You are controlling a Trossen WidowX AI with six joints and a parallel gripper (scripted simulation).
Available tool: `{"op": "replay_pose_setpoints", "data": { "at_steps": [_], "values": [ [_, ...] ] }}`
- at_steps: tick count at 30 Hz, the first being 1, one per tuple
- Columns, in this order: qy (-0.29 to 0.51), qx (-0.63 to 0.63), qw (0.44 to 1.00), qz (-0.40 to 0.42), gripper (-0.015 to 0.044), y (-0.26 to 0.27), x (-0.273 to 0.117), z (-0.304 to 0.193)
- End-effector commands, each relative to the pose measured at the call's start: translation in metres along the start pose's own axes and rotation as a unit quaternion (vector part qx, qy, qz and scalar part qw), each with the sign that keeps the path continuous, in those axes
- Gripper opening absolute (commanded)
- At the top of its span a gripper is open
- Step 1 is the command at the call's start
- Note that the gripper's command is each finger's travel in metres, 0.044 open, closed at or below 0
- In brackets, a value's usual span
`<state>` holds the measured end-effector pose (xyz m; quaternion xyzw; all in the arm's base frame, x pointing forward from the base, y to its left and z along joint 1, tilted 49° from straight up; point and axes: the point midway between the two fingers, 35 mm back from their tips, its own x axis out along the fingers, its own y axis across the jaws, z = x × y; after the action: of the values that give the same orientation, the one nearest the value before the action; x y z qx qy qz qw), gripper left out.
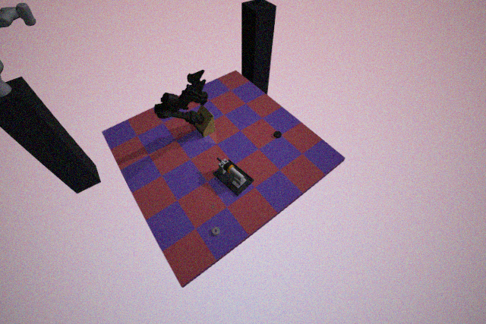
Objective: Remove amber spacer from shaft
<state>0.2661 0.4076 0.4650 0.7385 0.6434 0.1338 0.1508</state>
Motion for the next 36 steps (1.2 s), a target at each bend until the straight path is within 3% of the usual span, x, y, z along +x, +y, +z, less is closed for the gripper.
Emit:
{"op": "replay_pose_setpoints", "data": {
  "at_steps": [1,8,17,26,36],
  "values": [
    [-0.003,0.000,1.000,0.003,0.0426,0.001,-0.001,0.002],
    [-0.115,0.010,0.985,0.131,0.0440,0.044,-0.040,0.088],
    [-0.288,0.015,0.915,0.283,0.0440,0.070,-0.131,0.209],
    [-0.462,0.019,0.794,0.394,0.0440,0.048,-0.253,0.310],
    [-0.639,0.024,0.616,0.460,0.0440,-0.031,-0.393,0.379]
  ]
}}
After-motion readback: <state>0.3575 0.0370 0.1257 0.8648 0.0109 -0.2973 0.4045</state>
